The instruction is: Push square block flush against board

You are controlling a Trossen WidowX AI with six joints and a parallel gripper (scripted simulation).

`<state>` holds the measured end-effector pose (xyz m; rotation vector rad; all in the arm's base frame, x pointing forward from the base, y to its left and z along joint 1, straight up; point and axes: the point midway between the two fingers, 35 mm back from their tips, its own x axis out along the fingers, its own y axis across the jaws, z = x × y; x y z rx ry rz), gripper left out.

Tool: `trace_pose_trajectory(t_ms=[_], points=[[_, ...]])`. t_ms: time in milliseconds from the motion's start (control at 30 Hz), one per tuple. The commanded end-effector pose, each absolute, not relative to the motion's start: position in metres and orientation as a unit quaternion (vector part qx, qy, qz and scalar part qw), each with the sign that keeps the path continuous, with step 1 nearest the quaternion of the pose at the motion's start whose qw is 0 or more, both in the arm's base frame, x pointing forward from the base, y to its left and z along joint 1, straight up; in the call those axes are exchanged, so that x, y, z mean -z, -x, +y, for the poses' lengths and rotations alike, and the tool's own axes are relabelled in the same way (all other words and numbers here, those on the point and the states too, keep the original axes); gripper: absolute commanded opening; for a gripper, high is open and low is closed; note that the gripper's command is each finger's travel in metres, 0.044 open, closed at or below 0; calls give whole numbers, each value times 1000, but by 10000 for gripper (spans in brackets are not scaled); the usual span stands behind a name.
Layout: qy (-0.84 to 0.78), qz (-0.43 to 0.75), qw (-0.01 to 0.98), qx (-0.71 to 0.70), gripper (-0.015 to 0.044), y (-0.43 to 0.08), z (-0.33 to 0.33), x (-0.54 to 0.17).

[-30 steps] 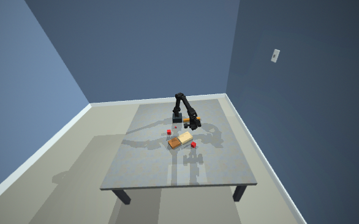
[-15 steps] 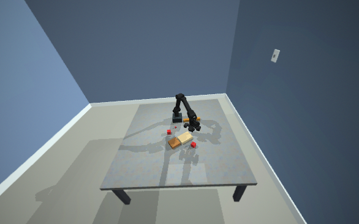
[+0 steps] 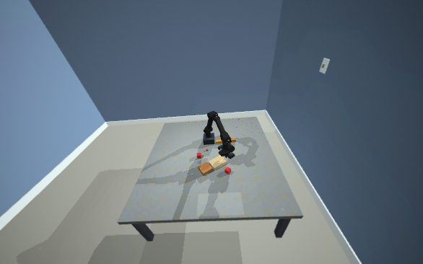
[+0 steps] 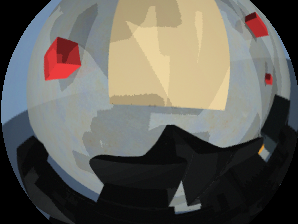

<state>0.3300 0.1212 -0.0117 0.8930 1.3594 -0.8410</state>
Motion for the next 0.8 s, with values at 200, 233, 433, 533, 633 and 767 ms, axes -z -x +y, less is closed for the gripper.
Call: trace_pose_trajectory(t_ms=[200, 233, 433, 533, 633, 767], points=[[-408, 574, 594, 390, 0, -329, 119, 18], [-408, 574, 594, 390, 0, -329, 118, 18], [-408, 574, 594, 390, 0, -331, 114, 17], [-408, 574, 594, 390, 0, -332, 112, 17], [-408, 574, 594, 390, 0, -333, 109, 17], [-407, 574, 594, 390, 0, -335, 106, 17]])
